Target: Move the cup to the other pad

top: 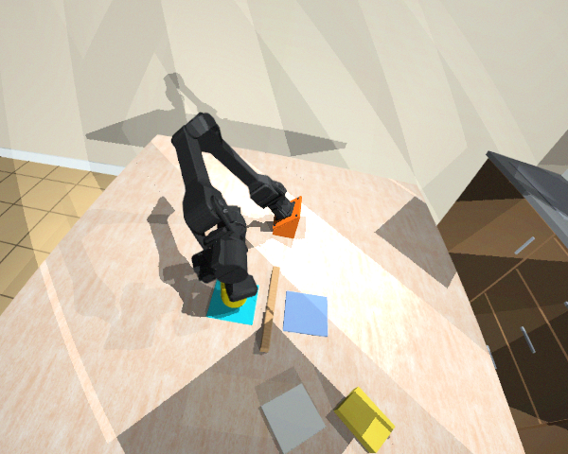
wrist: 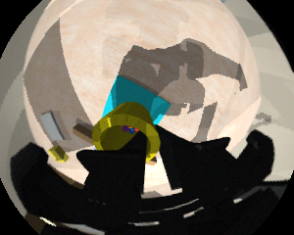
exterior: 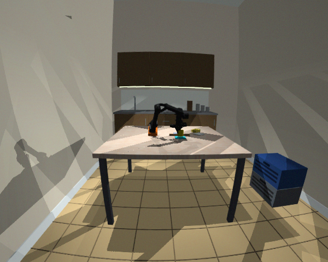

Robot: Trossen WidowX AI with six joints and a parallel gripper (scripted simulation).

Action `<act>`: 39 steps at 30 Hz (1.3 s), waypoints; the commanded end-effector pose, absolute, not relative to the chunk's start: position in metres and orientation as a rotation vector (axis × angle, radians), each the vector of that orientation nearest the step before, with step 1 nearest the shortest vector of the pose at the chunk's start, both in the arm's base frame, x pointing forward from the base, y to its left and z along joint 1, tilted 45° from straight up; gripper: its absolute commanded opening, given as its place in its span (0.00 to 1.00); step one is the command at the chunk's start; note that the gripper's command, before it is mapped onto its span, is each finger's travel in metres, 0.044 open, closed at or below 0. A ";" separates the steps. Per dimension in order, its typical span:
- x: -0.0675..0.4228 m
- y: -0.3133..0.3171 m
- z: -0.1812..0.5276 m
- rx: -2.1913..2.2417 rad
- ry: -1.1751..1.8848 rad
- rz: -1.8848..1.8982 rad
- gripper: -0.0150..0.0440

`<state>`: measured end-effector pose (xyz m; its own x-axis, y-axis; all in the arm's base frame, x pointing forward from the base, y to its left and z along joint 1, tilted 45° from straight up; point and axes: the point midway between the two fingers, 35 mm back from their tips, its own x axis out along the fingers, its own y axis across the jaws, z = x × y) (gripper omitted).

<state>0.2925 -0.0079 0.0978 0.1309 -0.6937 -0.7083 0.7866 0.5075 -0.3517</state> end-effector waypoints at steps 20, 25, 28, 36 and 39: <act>0.293 -0.013 0.094 0.116 0.955 -1.079 0.39; 0.293 -0.013 0.094 0.116 0.955 -1.079 0.50; 0.293 -0.013 0.094 0.116 0.955 -1.079 0.50; 0.292 -0.007 0.098 0.116 0.955 -1.078 0.50; 0.292 -0.004 0.101 0.115 0.955 -1.077 0.50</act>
